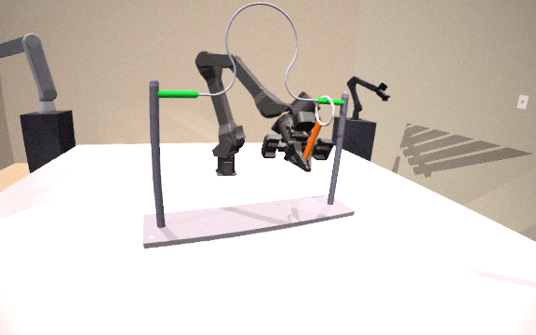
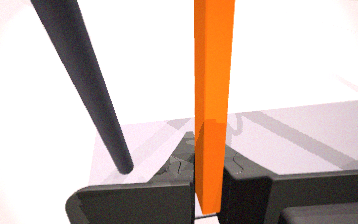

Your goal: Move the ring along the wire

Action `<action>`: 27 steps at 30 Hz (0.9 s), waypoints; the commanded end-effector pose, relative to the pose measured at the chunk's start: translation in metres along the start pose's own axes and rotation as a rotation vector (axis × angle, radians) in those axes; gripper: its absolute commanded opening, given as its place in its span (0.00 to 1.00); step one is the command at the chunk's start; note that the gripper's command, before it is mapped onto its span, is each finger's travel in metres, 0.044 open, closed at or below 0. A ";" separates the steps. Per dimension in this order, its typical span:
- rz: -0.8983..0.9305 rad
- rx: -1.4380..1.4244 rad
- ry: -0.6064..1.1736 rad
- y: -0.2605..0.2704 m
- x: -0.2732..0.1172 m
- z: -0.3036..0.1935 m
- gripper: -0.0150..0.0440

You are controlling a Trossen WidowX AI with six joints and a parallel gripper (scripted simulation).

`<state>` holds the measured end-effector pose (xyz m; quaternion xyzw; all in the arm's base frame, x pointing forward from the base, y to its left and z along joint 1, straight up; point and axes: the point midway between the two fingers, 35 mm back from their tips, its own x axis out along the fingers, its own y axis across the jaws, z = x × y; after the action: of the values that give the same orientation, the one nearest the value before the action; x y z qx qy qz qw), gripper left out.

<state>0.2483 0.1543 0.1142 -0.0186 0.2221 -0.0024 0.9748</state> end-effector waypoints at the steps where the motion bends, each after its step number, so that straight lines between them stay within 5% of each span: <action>1: 0.000 0.000 0.000 0.000 0.000 0.000 0.22; 8: 0.000 0.000 0.001 0.000 -0.002 0.000 0.53; 27: -0.004 0.003 0.005 0.000 -0.050 -0.002 0.53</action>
<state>0.2065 0.1556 0.1288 -0.0247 0.2292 -0.0043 0.9731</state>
